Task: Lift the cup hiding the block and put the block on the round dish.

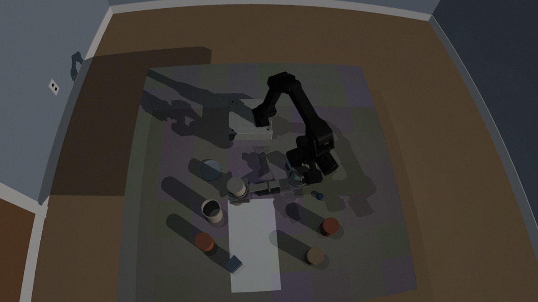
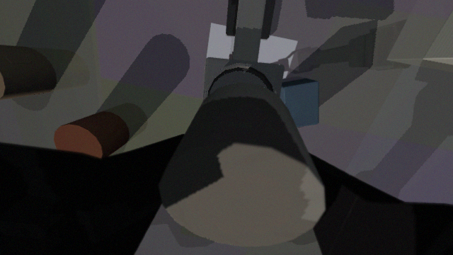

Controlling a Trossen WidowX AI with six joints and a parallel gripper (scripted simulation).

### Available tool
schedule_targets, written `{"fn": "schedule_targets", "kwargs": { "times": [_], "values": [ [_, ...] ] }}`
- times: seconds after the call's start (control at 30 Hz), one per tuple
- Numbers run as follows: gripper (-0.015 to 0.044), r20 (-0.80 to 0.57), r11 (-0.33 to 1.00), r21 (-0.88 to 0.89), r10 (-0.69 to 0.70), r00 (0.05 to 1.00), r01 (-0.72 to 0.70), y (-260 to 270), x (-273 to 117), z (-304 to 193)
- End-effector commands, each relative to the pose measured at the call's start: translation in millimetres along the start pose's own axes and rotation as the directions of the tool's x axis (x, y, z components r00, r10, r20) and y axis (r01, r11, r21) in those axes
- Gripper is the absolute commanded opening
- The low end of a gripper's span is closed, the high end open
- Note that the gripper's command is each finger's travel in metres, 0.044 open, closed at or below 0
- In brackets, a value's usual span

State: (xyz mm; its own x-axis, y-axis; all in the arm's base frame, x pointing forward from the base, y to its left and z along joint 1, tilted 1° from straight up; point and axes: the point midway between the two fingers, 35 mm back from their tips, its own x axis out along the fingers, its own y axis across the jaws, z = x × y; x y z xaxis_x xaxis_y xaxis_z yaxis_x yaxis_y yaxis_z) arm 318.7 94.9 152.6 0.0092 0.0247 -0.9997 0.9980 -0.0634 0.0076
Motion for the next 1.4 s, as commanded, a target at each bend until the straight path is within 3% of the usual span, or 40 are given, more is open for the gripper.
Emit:
{"fn": "schedule_targets", "kwargs": {
  "times": [0.0, 0.97, 1.37],
  "values": [
    [0.0000, -0.001, 1.000, 0.000, 0.002, 1.000, -0.002, 0.2, -0.2, -0.1],
    [0.0000, -0.001, 1.000, 0.000, 0.002, 1.000, -0.002, -0.1, 0.8, -1.4],
    [0.0000, -0.012, 1.000, -0.002, 0.007, 1.000, -0.007, -46.7, 70.3, -82.3]
  ]
}}
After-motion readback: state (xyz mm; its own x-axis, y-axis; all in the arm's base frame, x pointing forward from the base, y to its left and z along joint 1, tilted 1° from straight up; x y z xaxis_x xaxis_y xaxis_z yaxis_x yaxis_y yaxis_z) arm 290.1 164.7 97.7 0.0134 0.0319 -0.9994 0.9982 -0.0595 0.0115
